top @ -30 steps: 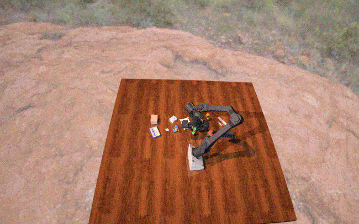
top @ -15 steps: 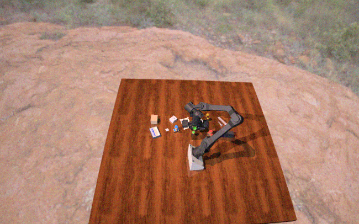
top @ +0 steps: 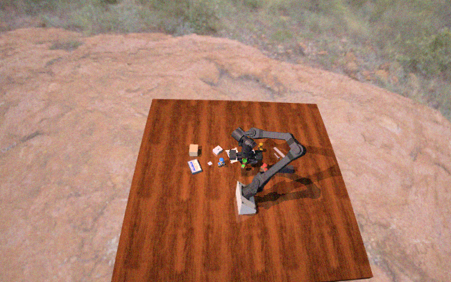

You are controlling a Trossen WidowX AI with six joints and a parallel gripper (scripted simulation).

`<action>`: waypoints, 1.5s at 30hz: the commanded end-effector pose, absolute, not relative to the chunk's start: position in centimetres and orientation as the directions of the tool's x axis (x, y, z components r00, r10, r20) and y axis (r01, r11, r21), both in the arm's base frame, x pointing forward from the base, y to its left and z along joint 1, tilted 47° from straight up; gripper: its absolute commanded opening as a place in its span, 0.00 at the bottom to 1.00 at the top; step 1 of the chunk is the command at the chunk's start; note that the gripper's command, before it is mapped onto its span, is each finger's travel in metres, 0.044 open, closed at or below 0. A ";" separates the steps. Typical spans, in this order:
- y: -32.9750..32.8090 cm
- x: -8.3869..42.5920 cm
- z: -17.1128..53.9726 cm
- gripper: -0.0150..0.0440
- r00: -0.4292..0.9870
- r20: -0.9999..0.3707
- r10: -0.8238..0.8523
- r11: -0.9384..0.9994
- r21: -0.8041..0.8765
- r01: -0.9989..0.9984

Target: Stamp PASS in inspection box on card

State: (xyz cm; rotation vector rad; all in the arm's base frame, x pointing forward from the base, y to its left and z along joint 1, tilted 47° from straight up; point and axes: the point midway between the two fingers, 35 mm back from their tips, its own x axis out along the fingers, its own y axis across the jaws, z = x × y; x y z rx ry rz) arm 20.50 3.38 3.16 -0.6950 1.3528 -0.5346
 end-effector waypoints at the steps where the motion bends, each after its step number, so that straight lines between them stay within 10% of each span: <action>1: 3.7 20.6 3.4 0.25 0.155 -0.693 -0.704 0.697 -0.716 -0.040; 45: 5.0 21.3 5.2 0.25 0.155 -0.695 -0.702 0.699 -0.714 -0.041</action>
